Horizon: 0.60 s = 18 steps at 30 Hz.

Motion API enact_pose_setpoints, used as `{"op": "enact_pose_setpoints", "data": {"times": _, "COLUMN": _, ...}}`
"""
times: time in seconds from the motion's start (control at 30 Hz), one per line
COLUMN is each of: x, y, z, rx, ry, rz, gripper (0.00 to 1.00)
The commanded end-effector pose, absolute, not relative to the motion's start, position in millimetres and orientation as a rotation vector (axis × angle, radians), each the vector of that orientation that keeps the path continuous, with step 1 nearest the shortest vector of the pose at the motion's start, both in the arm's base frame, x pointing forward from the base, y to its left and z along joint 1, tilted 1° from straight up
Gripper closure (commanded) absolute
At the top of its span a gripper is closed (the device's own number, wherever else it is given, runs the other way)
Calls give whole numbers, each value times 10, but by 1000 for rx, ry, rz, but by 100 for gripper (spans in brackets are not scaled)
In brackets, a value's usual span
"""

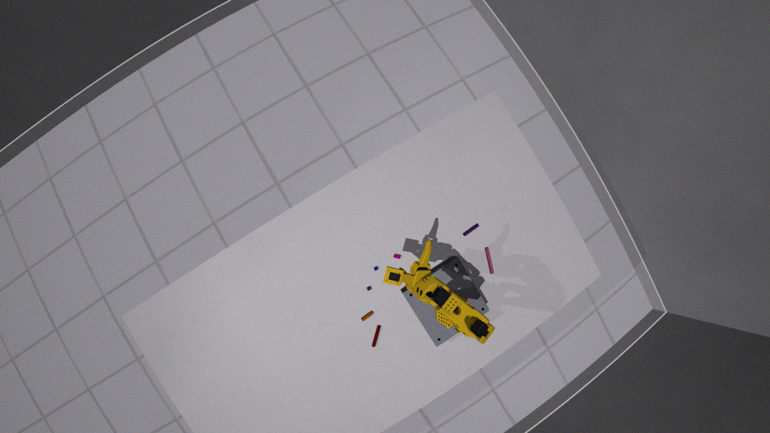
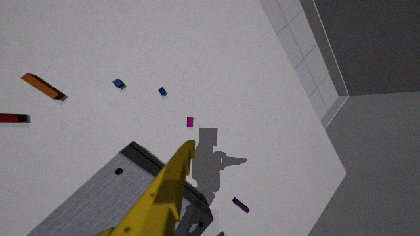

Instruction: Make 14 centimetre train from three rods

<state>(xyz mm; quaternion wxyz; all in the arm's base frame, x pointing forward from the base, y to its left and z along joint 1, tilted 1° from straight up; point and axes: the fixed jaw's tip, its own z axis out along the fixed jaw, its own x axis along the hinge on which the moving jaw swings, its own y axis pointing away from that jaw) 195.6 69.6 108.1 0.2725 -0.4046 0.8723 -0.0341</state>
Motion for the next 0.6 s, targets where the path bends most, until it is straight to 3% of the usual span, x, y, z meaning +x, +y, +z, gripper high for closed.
{"op": "enact_pose_setpoints", "data": {"times": 0.0, "x": 1917, "y": 683, "z": 1056, "rx": -1141, "ry": 2343, "rz": -102, "gripper": 0}}
{"op": "enact_pose_setpoints", "data": {"times": 0.57, "x": 1863, "y": 659, "z": 1014, "rx": -1301, "ry": 2299, "rz": -138, "gripper": 0}}
